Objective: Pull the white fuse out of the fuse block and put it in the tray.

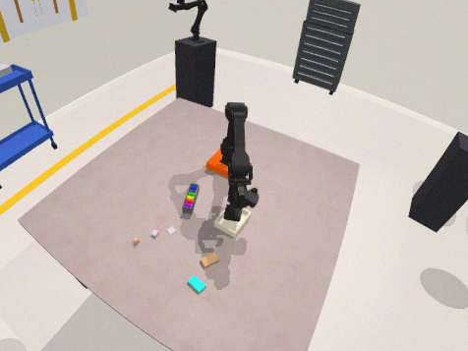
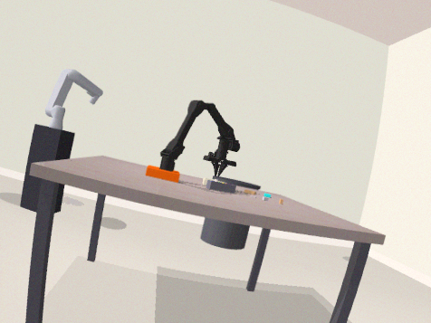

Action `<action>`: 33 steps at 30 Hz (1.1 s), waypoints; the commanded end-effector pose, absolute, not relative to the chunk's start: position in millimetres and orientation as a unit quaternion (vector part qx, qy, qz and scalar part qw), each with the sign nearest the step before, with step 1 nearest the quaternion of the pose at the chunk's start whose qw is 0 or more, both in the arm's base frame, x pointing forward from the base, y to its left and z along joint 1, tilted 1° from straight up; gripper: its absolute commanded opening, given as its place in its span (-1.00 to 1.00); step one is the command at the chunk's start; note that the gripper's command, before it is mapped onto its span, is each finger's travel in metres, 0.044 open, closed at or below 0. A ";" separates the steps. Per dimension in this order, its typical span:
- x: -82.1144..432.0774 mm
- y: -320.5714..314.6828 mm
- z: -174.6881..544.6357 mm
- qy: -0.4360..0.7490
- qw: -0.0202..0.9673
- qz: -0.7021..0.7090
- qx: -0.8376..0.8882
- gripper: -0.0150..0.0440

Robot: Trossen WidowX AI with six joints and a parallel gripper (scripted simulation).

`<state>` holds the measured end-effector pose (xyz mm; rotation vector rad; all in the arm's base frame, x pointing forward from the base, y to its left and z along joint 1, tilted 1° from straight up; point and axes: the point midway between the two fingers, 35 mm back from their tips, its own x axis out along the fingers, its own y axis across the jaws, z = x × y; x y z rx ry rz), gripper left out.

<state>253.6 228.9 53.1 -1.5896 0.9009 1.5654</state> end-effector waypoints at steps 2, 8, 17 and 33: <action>253.8 229.1 53.6 0.349 0.360 0.607 -0.617 0.13; 253.8 229.1 56.5 0.349 0.360 0.607 -0.616 0.63; 252.1 228.3 90.5 0.353 0.359 0.608 -0.614 0.63; 252.3 227.9 89.8 0.351 0.358 0.608 -0.616 0.63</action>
